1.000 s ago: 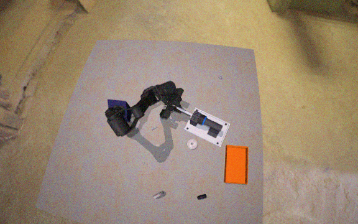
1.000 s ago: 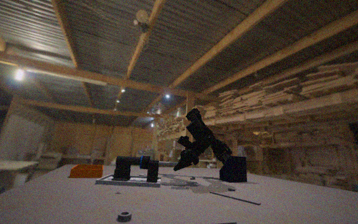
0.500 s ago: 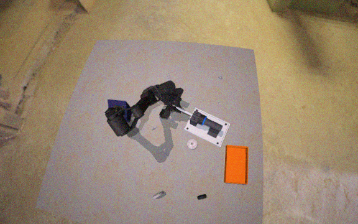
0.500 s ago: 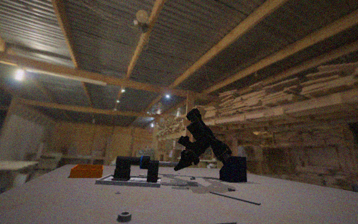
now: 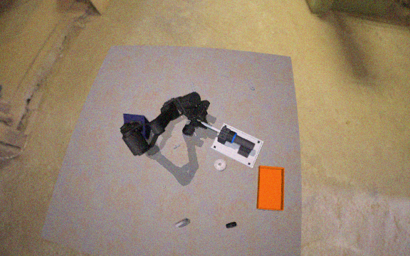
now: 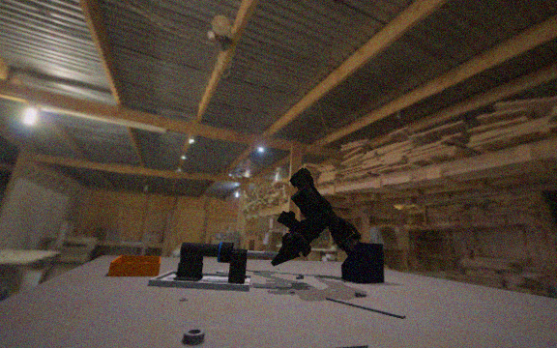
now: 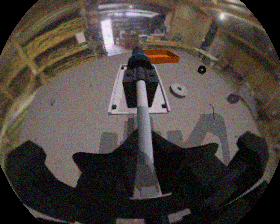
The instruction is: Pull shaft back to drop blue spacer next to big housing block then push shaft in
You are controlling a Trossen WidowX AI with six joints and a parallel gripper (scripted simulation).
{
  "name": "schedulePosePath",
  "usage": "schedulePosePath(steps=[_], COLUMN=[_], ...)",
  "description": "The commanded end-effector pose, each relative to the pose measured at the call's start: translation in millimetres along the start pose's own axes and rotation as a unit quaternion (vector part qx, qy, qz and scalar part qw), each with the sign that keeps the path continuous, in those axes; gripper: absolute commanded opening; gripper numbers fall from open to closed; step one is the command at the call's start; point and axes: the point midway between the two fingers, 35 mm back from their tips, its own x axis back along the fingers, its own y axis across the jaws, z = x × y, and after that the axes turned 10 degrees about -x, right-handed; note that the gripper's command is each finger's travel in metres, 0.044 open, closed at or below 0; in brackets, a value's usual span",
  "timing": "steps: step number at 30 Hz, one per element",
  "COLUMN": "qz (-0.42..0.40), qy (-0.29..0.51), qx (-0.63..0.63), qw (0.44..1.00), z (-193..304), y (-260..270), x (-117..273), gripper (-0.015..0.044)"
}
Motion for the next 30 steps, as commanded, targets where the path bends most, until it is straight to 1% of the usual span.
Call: schedulePosePath(steps=[1, 30], qz=[0.0, 0.0], qy=[0.0, 0.0], qx=[0.001, 0.0], qw=[1.0, 1.0], z=[1.6, 2.2], y=[-0.7, -0.4], x=[1.4, 2.1], gripper=[0.0, 0.0])
